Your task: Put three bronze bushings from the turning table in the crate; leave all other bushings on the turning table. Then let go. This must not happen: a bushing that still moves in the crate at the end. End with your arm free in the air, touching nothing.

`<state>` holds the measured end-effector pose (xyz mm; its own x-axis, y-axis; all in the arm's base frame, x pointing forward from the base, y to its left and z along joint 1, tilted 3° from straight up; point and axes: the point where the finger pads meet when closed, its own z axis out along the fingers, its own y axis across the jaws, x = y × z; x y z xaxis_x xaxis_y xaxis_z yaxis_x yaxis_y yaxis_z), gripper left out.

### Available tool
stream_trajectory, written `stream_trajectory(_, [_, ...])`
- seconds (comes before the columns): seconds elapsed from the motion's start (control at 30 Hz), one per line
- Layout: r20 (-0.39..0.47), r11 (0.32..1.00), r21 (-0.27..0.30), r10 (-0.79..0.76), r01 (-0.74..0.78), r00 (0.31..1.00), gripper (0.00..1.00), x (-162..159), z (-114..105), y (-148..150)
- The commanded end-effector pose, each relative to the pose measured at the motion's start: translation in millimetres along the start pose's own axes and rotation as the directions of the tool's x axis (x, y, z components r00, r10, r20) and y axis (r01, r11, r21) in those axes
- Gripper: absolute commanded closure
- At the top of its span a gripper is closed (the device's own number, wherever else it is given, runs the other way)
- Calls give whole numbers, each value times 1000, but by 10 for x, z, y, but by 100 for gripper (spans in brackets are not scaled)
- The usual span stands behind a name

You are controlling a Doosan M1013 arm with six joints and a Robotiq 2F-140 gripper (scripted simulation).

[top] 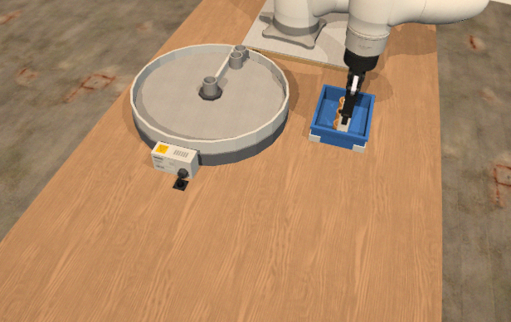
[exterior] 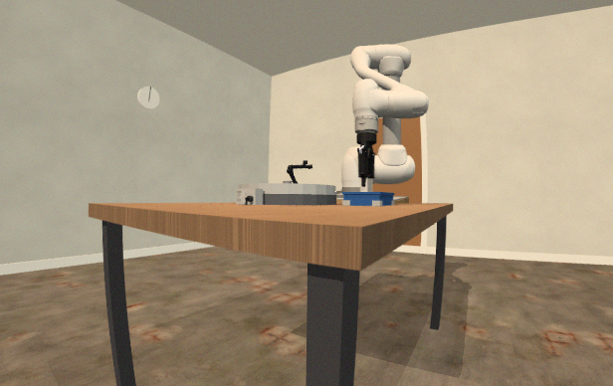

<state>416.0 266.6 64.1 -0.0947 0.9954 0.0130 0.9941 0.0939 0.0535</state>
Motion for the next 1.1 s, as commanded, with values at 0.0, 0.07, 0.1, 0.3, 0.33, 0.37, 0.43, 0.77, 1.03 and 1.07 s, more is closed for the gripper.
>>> stream_trajectory(0.0, [0, 1000, 0, 0, 0, 1000, 72, 0, -1, 0])
stream_trajectory(0.07, [0, 1000, 0, 0, 0, 1000, 72, 0, -1, 0])
stream_trajectory(0.1, [0, 1000, 0, 0, 0, 1000, 72, 0, -1, 0])
stream_trajectory(0.3, [0, 1000, 0, 0, 0, 1000, 72, 0, -1, 0])
stream_trajectory(0.33, [0, 1000, 0, 0, 0, 1000, 72, 0, -1, 0])
stream_trajectory(0.37, [0, 1000, 0, 0, 0, 1000, 72, 0, -1, 0])
stream_trajectory(0.43, [0, 1000, 0, 0, 0, 1000, 72, 0, -2, 0])
stream_trajectory(0.77, [0, 1000, 0, 0, 0, 1000, 72, -1, -125, 0])
stream_trajectory(1.03, [0, 1000, 0, 0, 0, 1000, 72, -4, -467, 0])
stream_trajectory(1.07, [0, 1000, 0, 0, 0, 1000, 72, -4, -517, 0])
